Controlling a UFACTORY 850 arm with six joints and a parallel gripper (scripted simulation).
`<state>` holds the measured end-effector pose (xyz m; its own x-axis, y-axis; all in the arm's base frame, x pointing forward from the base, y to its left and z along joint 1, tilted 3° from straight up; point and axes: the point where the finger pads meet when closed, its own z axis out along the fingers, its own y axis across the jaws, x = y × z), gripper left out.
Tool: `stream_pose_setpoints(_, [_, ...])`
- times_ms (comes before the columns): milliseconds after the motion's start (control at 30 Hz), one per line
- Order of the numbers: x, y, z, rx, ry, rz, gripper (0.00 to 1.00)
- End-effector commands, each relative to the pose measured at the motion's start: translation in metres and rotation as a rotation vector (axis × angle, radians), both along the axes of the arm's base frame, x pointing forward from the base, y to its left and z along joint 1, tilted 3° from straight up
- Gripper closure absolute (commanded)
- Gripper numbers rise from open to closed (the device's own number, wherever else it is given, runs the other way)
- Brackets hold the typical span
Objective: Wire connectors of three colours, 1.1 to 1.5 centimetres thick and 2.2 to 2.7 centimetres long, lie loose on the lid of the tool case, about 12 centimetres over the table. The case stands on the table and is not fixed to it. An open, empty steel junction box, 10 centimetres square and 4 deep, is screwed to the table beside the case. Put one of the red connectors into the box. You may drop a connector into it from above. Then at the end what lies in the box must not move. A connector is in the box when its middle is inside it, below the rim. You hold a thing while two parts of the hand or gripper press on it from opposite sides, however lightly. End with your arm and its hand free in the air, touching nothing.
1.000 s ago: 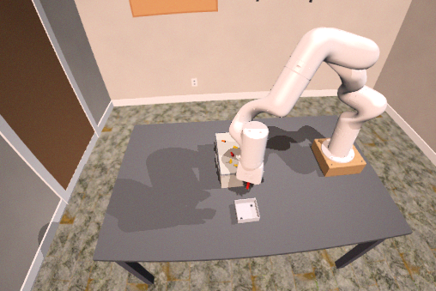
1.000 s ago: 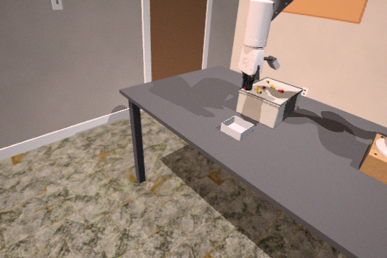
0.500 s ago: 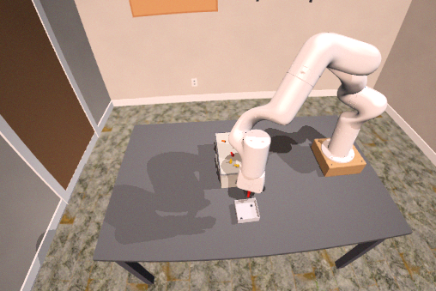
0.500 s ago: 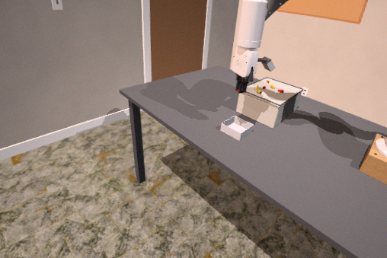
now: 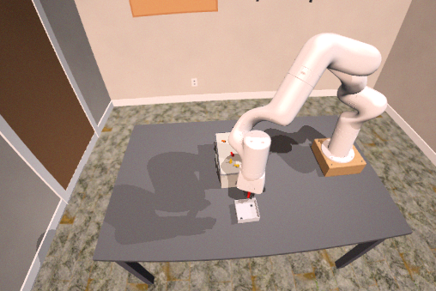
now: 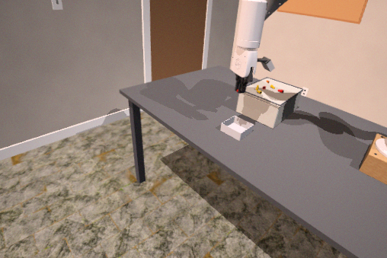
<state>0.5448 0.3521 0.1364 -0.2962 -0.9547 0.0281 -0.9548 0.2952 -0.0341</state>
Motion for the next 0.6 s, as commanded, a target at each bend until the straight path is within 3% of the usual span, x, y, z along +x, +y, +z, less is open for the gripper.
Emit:
stream_pose_setpoints(0, [0.001,0.001,0.0,0.001,-0.002,0.0,0.98])
stream_pose_setpoints(267, [0.001,0.0,-0.019,0.001,-0.002,0.0,0.98])
stream_pose_setpoints(567, [0.003,-0.003,-0.093,0.001,-0.002,0.0,0.98])
